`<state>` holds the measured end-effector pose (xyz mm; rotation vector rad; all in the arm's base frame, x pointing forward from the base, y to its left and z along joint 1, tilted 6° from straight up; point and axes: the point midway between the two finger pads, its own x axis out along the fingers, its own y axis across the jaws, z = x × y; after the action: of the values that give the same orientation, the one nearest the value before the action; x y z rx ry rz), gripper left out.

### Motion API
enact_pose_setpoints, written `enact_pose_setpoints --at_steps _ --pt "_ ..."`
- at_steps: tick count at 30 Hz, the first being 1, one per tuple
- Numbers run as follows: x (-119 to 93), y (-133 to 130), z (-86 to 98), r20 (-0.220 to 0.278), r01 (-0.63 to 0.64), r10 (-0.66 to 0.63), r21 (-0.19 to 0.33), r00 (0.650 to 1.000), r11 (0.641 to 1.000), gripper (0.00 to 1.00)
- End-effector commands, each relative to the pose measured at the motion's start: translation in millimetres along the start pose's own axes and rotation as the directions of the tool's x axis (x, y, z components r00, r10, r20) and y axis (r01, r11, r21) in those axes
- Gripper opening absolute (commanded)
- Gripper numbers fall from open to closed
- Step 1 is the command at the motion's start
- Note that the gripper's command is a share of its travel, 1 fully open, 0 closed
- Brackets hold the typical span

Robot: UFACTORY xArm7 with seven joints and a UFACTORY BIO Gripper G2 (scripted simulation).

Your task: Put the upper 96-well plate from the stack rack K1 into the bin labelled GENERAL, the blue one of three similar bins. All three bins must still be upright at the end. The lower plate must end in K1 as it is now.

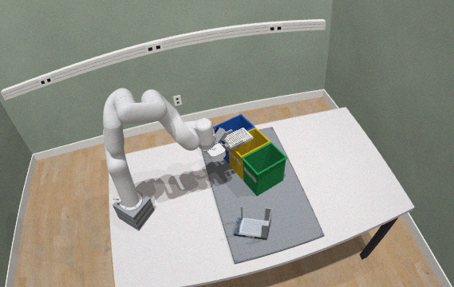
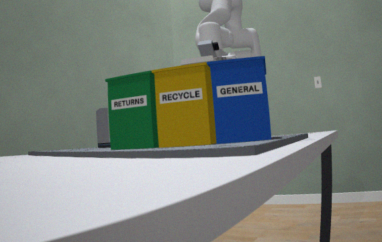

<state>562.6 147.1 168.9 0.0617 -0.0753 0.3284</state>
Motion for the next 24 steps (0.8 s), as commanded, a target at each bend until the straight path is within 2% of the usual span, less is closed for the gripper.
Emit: enact_pose_setpoints --at_steps 1,24 --pt "7 13 1.0 0.003 0.001 -0.001 -0.001 1.000 1.000 0.00" --pt "34 74 -1.3 0.003 0.001 -0.001 -0.001 1.000 1.000 0.00"
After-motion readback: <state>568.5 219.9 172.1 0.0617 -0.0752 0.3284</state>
